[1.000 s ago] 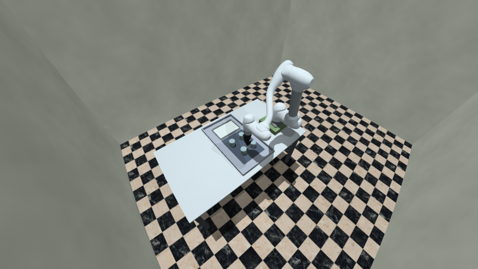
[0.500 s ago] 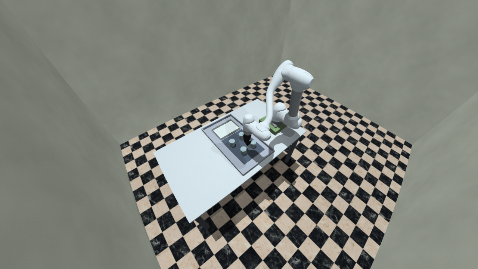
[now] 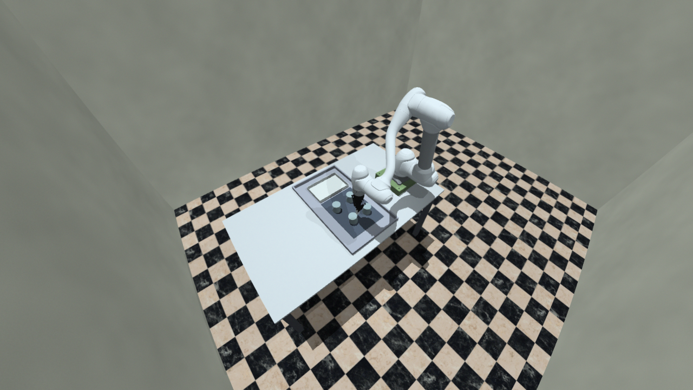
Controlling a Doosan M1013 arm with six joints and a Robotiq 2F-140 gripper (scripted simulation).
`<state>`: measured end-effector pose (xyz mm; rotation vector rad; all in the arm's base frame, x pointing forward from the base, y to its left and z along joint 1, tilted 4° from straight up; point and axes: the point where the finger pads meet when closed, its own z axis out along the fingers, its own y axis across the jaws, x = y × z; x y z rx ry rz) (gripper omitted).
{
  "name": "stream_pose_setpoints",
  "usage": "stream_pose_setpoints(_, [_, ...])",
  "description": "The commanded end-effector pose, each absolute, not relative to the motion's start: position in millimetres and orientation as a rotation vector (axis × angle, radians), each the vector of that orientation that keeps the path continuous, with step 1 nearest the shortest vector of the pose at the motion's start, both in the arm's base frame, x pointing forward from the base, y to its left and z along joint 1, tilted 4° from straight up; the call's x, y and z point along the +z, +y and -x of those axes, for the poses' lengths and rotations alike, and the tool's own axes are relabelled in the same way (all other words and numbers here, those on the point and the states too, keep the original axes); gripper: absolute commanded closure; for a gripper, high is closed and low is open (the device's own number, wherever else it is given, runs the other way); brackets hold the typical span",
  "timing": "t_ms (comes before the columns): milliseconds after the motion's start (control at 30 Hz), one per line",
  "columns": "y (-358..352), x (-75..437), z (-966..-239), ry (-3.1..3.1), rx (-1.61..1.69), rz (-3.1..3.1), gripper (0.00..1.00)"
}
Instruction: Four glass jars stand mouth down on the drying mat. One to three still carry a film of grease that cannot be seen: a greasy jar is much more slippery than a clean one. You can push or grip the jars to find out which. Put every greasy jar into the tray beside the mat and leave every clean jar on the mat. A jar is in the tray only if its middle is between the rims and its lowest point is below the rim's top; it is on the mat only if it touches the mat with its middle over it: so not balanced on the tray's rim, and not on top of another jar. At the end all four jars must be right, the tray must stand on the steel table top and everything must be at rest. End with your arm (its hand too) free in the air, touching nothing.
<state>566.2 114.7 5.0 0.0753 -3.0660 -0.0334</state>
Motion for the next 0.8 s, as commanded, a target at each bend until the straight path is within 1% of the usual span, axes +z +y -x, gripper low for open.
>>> stream_pose_setpoints(0, [115,5,-567,-3.067,-0.034,-0.075,1.0])
stream_pose_setpoints(400, [115,6,-568,-3.067,-0.034,-0.075,1.0])
stream_pose_setpoints(767, [114,1,-545,-3.067,-0.034,-0.075,1.0])
